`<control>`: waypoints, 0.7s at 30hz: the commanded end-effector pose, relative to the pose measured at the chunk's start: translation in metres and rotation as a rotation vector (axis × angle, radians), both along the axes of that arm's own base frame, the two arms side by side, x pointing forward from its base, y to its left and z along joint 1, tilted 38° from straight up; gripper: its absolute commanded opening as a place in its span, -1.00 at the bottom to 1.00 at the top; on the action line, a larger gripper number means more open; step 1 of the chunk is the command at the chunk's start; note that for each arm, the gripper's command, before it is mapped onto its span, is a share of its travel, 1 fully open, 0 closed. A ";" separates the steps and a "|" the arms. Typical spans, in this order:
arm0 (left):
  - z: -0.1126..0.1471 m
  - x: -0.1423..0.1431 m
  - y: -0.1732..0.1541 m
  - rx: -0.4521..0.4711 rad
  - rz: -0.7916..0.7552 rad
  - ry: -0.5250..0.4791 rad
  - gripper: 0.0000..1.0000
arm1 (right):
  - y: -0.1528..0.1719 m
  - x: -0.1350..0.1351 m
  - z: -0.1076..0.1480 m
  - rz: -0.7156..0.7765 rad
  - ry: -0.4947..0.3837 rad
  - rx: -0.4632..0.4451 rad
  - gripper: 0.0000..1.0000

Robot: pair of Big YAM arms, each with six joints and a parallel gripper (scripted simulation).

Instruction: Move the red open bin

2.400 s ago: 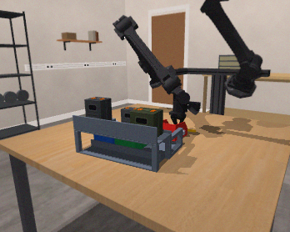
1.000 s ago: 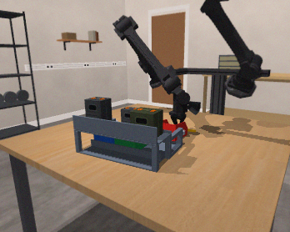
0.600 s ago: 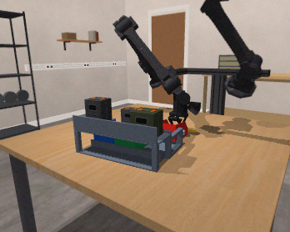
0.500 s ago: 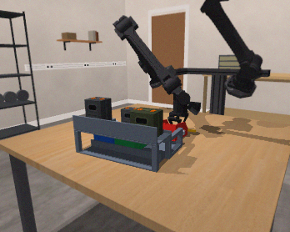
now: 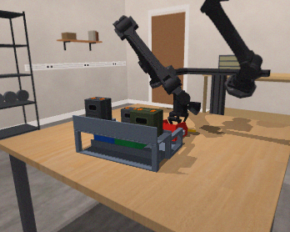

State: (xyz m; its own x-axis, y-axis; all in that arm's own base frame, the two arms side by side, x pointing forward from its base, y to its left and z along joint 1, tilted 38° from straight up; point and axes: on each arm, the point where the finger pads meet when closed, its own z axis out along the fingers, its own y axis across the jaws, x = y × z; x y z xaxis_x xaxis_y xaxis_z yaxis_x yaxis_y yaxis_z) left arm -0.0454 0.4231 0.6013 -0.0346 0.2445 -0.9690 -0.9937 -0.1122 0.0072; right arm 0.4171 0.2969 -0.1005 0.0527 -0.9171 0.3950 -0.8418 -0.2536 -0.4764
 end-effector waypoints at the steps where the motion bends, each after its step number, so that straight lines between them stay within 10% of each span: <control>1: 0.037 -0.003 -0.014 0.052 0.006 -0.001 1.00 | 0.000 -0.002 0.008 0.007 0.002 -0.001 0.81; 21: 0.037 -0.003 -0.014 0.052 0.006 -0.001 1.00 | 0.007 0.003 0.015 0.008 -0.012 0.012 0.81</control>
